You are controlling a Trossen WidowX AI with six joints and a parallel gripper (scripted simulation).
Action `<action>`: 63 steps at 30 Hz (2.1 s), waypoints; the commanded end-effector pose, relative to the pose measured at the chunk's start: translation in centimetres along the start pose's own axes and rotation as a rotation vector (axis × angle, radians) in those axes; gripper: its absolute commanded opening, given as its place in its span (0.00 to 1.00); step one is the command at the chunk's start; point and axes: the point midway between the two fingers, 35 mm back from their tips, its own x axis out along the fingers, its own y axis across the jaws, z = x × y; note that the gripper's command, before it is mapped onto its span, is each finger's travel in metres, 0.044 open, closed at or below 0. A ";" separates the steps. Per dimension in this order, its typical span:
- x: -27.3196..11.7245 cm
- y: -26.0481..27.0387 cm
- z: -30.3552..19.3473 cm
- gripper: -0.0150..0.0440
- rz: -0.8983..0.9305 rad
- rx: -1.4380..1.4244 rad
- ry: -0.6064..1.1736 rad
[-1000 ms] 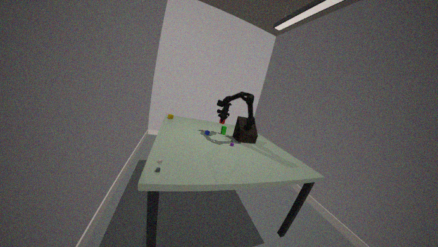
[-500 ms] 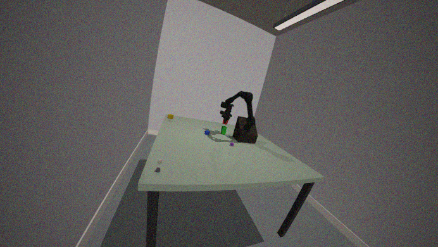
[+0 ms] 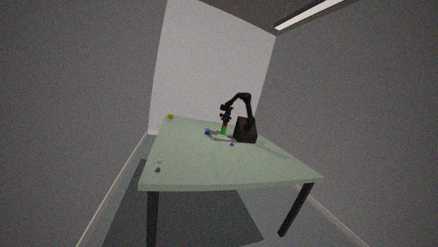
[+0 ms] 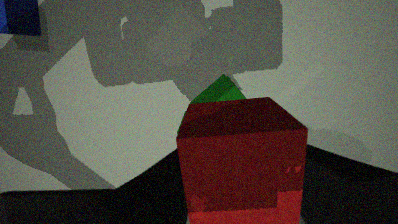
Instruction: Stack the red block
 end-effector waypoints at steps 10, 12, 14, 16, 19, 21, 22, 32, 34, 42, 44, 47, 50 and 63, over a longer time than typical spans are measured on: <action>0.2 0.0 -0.1 0.25 0.005 0.007 0.000; 0.2 0.0 -0.1 0.25 0.005 0.007 0.000; 0.2 0.0 -0.1 0.25 0.005 0.007 0.000; 0.3 0.0 -0.1 0.25 0.005 0.007 0.000; 0.3 0.0 -0.1 0.25 0.005 0.007 0.000; 0.3 0.0 -0.1 0.25 0.005 0.007 0.000; 0.3 0.0 -0.1 0.25 0.005 0.007 0.000; 0.2 0.0 -0.1 0.57 0.003 0.005 0.004; 0.2 0.0 -0.1 0.65 0.003 0.005 0.004; 0.2 0.0 -0.1 1.00 0.003 0.005 0.004; 0.2 0.0 -0.1 1.00 0.003 0.005 0.004; 0.2 0.0 -0.1 1.00 0.003 0.005 0.004; 0.2 0.0 -0.1 1.00 0.003 0.005 0.004; 0.2 0.0 -0.1 1.00 0.003 0.005 0.004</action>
